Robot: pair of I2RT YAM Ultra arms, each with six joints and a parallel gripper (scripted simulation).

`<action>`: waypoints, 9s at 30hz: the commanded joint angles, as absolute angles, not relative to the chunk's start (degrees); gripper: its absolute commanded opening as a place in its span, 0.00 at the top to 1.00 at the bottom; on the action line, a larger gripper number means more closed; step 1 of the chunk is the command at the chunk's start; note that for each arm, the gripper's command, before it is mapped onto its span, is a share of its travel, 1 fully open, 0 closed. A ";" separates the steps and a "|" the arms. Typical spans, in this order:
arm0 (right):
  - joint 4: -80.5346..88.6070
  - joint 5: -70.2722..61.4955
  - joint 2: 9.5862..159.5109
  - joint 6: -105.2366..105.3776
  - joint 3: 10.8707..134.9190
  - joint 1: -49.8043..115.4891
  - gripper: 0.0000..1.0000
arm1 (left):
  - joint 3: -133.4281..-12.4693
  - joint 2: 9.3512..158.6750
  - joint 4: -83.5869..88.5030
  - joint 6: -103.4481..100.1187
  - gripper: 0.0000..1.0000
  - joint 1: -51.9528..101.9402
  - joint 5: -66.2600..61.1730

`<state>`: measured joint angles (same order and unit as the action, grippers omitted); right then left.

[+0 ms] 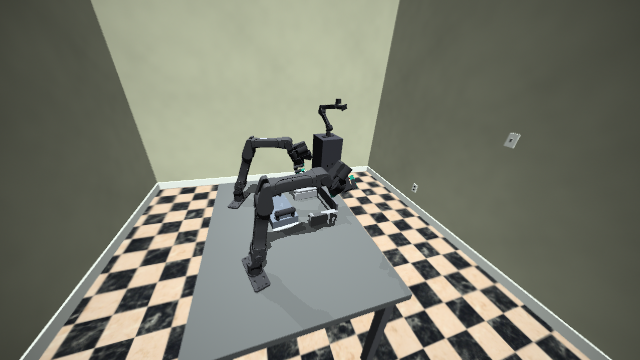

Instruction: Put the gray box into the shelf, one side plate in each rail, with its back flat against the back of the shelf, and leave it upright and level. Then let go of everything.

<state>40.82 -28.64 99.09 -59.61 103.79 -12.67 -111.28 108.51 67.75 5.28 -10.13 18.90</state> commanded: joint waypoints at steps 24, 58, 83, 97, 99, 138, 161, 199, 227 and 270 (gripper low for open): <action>56.32 -3.69 93.11 3.06 91.52 18.46 0.00 | -86.21 86.21 69.71 -22.21 0.00 0.98 16.69; 70.04 17.22 92.40 56.82 81.67 52.58 0.00 | -62.51 64.74 71.10 -45.28 0.00 13.04 15.57; 53.81 16.39 94.82 52.83 70.81 47.56 0.00 | -52.28 69.50 56.50 -41.76 0.00 8.70 14.11; 53.41 16.67 93.31 52.91 69.92 48.90 0.00 | -51.65 69.58 53.37 -41.01 0.00 8.18 14.14; 54.07 16.68 92.41 52.80 70.44 48.04 0.00 | -51.59 68.86 53.23 -40.96 0.00 8.32 14.09; 54.36 16.68 94.08 53.00 71.55 47.92 0.85 | -51.97 68.94 53.21 -40.97 0.85 8.26 14.11; 59.48 16.97 91.93 52.34 76.72 46.54 0.85 | -55.98 68.40 59.55 -40.52 0.85 6.79 14.23; 59.45 16.98 91.76 52.40 78.63 46.55 0.85 | -57.77 68.12 58.76 -40.56 0.85 6.74 14.26; 59.38 16.98 91.75 52.39 78.67 46.51 0.85 | -57.83 68.13 58.75 -40.56 0.85 6.74 14.26; 60.83 17.05 92.04 52.52 77.95 47.16 0.85 | -56.94 69.09 58.38 -40.34 0.85 7.09 13.62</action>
<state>59.96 13.76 94.74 52.71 75.11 47.40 -54.30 70.91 60.40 -41.36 7.31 11.44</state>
